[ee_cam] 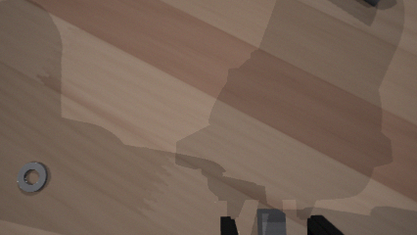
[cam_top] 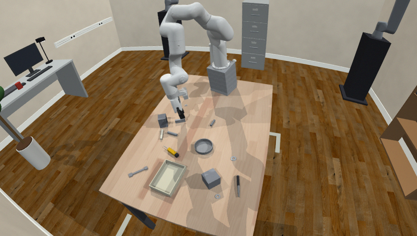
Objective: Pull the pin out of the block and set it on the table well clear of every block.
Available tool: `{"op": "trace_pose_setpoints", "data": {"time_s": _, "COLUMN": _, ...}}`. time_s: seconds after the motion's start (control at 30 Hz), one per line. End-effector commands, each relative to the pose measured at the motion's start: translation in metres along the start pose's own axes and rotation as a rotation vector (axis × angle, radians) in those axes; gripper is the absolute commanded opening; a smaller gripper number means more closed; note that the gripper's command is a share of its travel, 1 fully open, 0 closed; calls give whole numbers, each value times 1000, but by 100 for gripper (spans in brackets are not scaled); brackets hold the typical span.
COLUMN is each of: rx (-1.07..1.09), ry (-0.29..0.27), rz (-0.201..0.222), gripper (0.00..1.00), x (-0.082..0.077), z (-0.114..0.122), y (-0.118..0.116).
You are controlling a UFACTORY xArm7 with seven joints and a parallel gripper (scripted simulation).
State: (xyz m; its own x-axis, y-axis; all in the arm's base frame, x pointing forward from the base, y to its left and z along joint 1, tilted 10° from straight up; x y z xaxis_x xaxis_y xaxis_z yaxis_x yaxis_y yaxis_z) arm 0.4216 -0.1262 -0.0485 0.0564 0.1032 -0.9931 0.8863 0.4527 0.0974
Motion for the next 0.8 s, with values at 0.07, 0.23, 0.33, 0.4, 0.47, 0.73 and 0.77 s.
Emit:
{"op": "trace_pose_setpoints", "data": {"time_s": 0.07, "rx": -1, "ry": -5, "rz": 6, "gripper": 44, "x": -6, "z": 1, "y": 2}}
{"op": "trace_pose_setpoints", "data": {"time_s": 0.23, "rx": -1, "ry": -8, "rz": 12, "gripper": 44, "x": -11, "z": 2, "y": 4}}
{"op": "trace_pose_setpoints", "data": {"time_s": 0.33, "rx": -1, "ry": -9, "rz": 13, "gripper": 44, "x": -12, "z": 2, "y": 5}}
{"op": "trace_pose_setpoints", "data": {"time_s": 0.4, "rx": -1, "ry": -9, "rz": 13, "gripper": 44, "x": -12, "z": 2, "y": 5}}
{"op": "trace_pose_setpoints", "data": {"time_s": 0.47, "rx": -1, "ry": -9, "rz": 13, "gripper": 44, "x": -12, "z": 2, "y": 5}}
{"op": "trace_pose_setpoints", "data": {"time_s": 0.73, "rx": -1, "ry": -8, "rz": 10, "gripper": 44, "x": -18, "z": 1, "y": 4}}
{"op": "trace_pose_setpoints", "data": {"time_s": 0.77, "rx": -1, "ry": -8, "rz": 10, "gripper": 44, "x": -18, "z": 1, "y": 4}}
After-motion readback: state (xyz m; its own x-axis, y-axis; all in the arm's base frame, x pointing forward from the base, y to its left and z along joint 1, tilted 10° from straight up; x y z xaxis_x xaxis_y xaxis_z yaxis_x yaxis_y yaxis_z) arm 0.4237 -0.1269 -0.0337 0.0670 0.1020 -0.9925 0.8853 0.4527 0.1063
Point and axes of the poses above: the point where the finger pads meet when closed, its own x axis out along the fingers, its own y axis across the jaws, z = x × y, the point moved 4 cm from there along -x, back along the fingers, and after that the axes turned 8 degrees about x, right-handed, at the moved point
